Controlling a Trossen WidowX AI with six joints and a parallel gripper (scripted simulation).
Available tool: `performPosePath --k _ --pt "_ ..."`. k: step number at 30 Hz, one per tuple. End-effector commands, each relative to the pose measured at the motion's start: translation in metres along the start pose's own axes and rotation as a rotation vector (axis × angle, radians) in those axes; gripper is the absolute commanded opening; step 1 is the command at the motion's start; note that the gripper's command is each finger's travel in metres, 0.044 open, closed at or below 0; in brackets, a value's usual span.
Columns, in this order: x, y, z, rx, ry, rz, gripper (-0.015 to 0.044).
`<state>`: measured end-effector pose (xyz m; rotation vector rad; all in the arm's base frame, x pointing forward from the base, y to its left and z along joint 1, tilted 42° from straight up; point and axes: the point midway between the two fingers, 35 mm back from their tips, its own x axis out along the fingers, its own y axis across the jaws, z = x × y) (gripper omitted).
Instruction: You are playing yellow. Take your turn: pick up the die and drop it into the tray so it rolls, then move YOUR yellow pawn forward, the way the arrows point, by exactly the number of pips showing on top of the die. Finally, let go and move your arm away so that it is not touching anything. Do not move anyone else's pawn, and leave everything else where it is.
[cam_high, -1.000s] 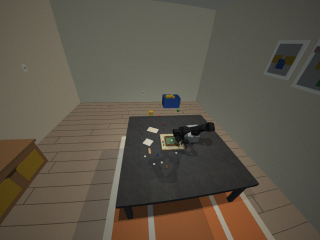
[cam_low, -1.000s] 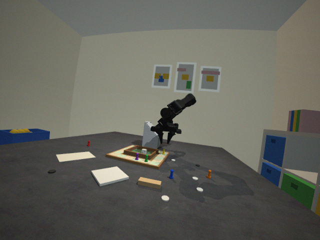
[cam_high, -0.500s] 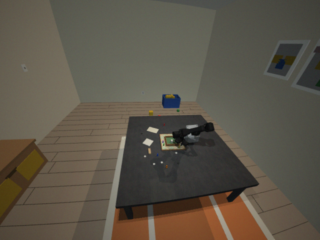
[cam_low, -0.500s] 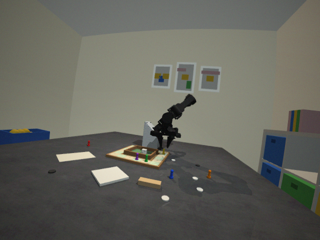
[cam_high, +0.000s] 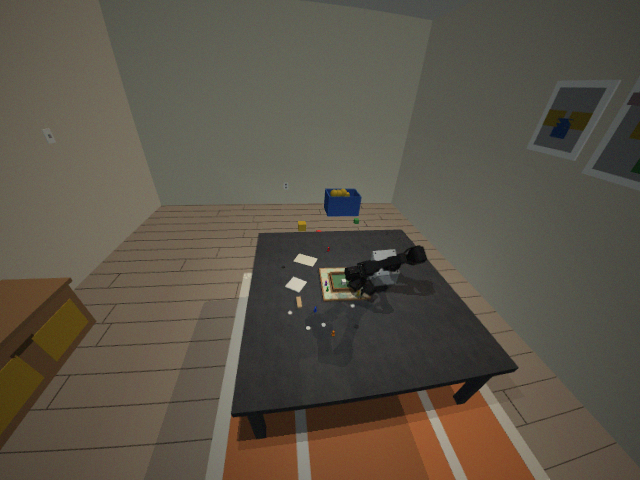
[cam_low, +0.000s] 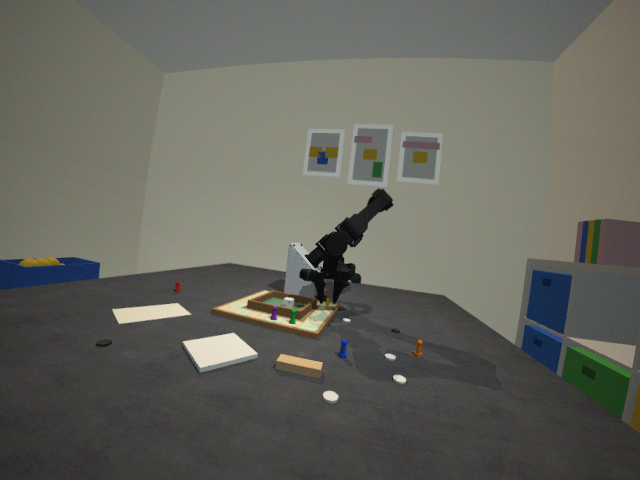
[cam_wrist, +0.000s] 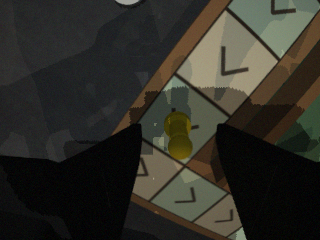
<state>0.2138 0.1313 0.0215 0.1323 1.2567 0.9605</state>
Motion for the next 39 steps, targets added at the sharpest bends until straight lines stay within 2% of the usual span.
performPosePath --k 1,3,8,18,22,39 --pt "0.006 0.0 -0.002 0.006 0.006 0.001 0.02" --pt "0.007 0.0 -0.002 0.006 0.006 0.001 0.02" --pt "0.007 0.0 -0.002 0.006 0.006 0.001 0.0069" --pt "0.007 0.0 -0.002 0.006 0.006 0.001 0.0" --pt "-0.005 -0.003 0.0 0.006 0.008 -0.006 0.0" --pt "-0.1 -0.006 0.0 0.007 0.013 -0.01 0.0"
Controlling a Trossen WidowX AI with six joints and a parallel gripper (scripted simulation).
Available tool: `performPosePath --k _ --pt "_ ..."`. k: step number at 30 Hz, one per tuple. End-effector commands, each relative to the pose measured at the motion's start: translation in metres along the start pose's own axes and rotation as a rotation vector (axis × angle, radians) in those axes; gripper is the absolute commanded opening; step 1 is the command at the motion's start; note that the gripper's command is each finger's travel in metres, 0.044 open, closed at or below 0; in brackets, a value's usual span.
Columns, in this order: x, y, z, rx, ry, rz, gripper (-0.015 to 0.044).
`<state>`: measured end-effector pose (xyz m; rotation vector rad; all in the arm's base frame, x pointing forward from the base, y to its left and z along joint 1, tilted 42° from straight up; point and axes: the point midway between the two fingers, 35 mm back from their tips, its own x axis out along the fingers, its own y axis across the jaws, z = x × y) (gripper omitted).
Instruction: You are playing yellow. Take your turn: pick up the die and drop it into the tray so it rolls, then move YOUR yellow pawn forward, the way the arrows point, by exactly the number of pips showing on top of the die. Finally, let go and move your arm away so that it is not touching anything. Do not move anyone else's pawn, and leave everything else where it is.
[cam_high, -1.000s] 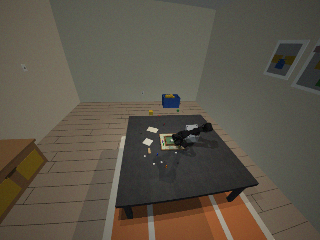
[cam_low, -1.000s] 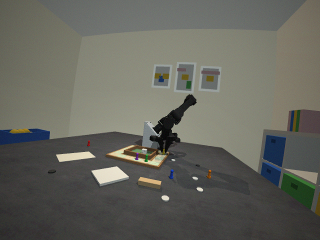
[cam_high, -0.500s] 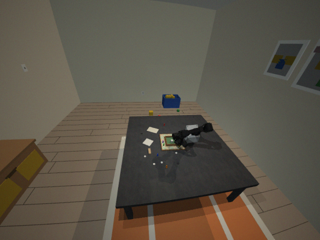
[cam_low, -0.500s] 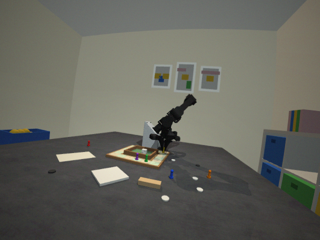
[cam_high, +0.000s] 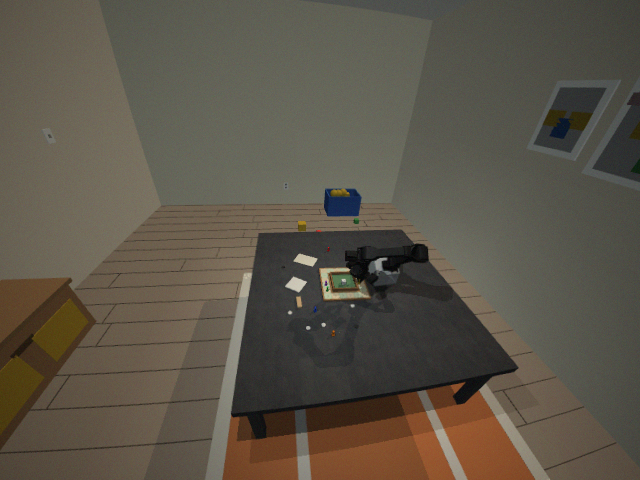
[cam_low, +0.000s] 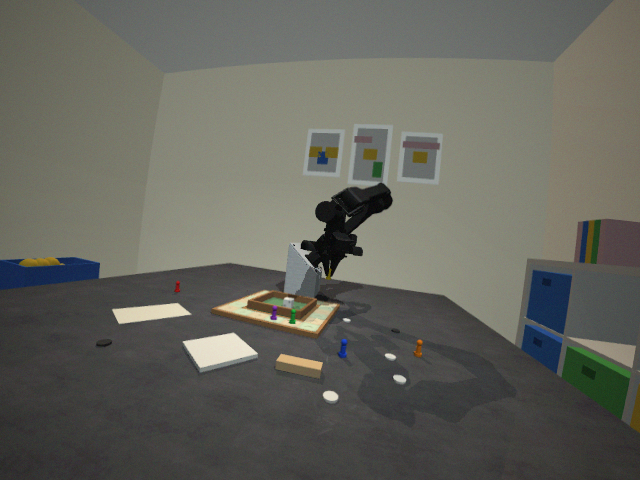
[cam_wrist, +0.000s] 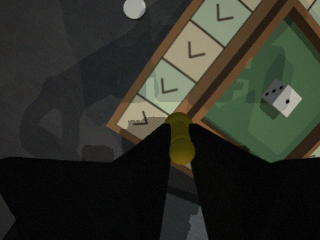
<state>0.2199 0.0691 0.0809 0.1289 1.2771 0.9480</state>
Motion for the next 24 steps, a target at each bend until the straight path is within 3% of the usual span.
performPosePath --k 1,8,24 --pt "-0.02 0.003 -0.002 -0.006 -0.004 0.0 0.0" --pt "-0.032 0.007 -0.005 -0.006 -0.007 0.005 0.0" --pt "0.025 0.026 -0.028 -0.005 -0.006 0.003 0.0"
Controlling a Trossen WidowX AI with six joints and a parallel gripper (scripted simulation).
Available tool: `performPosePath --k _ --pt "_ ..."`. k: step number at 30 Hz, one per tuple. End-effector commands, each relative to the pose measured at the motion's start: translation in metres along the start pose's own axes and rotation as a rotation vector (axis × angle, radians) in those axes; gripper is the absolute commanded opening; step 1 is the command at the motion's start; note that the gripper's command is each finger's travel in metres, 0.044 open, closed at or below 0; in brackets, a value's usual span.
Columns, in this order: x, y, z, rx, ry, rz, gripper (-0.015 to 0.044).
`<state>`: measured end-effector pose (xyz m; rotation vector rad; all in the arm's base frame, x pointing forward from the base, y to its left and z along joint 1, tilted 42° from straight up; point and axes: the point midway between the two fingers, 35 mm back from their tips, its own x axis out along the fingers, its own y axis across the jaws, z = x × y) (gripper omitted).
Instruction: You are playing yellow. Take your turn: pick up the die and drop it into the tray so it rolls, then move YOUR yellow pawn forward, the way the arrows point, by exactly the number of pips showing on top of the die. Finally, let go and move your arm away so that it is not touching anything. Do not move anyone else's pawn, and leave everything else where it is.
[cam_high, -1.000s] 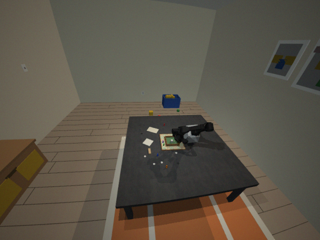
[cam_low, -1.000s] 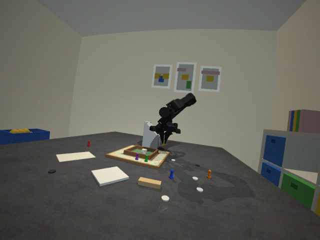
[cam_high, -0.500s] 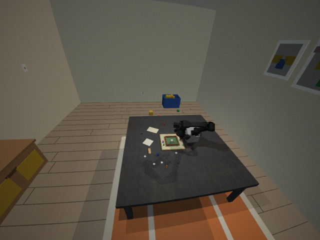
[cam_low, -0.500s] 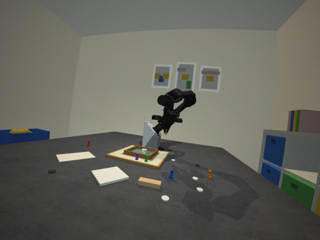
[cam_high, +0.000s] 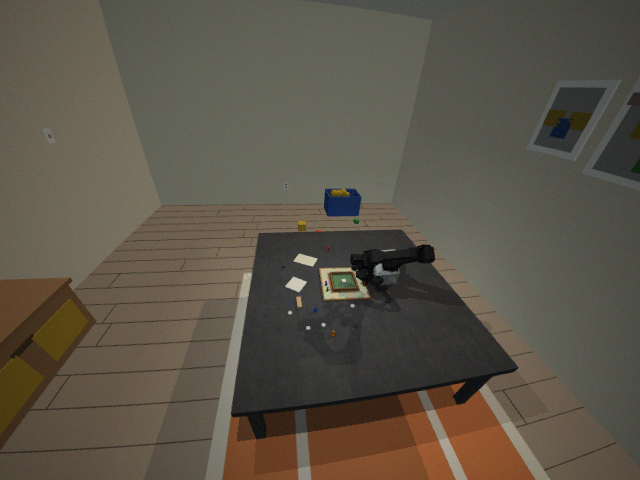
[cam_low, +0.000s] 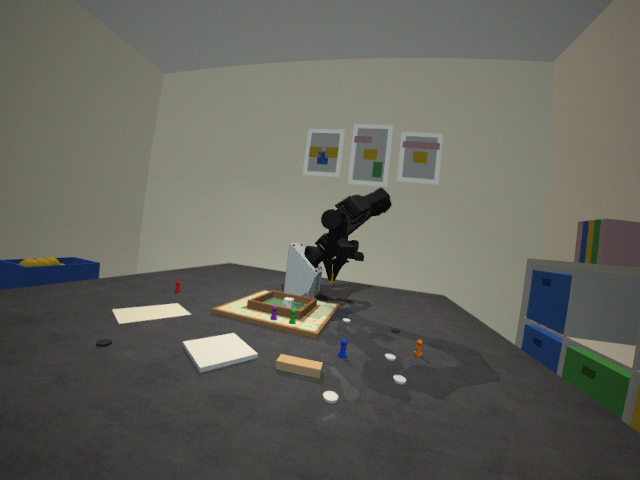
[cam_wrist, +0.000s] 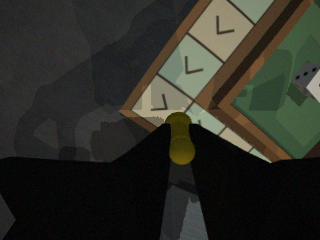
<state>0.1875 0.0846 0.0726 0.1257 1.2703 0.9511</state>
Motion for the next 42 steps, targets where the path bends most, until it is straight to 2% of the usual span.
performPosePath --k 1,19,36,42 --pt "0.011 0.005 -0.006 0.001 -0.002 0.004 0.0" --pt "0.059 0.011 -0.015 0.001 -0.004 0.01 0.0" --pt "0.078 0.012 -0.015 0.002 -0.005 0.011 0.0" --pt "0.074 0.012 -0.014 -0.004 -0.01 0.011 0.0157"
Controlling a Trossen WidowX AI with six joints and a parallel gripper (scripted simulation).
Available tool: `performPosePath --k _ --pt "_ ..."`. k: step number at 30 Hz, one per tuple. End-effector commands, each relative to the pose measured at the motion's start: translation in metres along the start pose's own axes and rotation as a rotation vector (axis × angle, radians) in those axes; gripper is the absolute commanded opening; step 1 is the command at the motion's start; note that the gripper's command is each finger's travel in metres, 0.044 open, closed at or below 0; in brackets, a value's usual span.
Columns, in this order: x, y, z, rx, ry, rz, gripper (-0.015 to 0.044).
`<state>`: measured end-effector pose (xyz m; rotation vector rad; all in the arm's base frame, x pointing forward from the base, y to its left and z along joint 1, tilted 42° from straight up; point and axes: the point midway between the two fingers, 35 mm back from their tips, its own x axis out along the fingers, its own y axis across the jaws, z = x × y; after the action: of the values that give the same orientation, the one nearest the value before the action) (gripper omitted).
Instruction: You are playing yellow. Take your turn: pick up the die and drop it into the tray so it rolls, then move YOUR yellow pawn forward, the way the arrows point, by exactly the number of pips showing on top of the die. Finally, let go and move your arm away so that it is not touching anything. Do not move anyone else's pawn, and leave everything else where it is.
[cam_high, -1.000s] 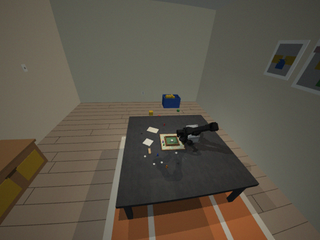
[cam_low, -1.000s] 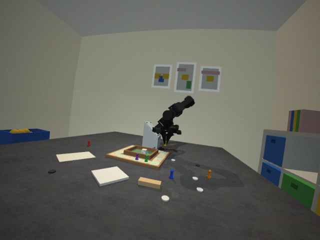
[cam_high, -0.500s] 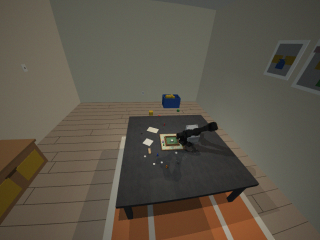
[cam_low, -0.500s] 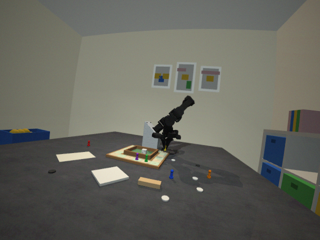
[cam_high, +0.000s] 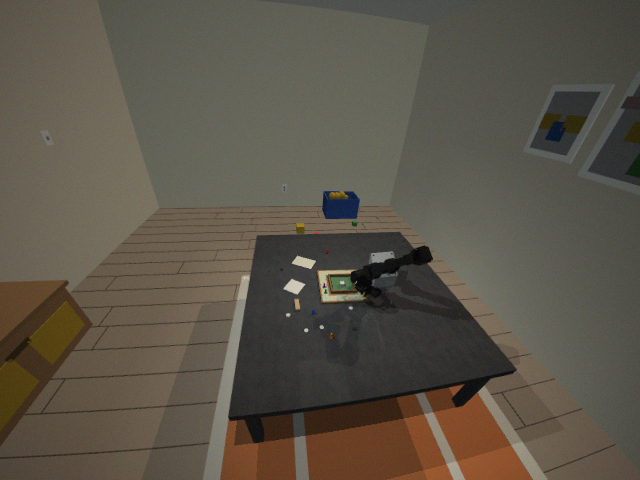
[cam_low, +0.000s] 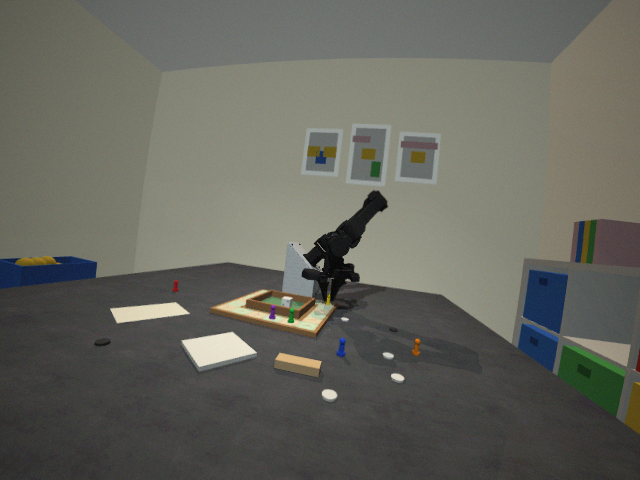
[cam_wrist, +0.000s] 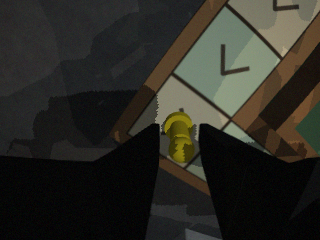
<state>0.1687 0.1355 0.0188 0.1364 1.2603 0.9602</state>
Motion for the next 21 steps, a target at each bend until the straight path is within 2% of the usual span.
performPosePath --k 1,4,8,11,15,21 --pt "0.0 0.0 0.0 -0.003 0.0 0.0 0.0184" --pt "-0.002 0.0 0.0 -0.002 0.001 -0.001 0.0263" --pt "-0.042 -0.001 0.001 0.002 0.007 -0.004 0.0368" --pt "-0.05 0.0 0.001 0.003 0.007 -0.003 0.044" --pt "-0.054 -0.007 0.0 0.033 0.008 -0.012 0.044" --pt "-0.089 -0.056 -0.018 0.289 0.02 -0.057 0.044"
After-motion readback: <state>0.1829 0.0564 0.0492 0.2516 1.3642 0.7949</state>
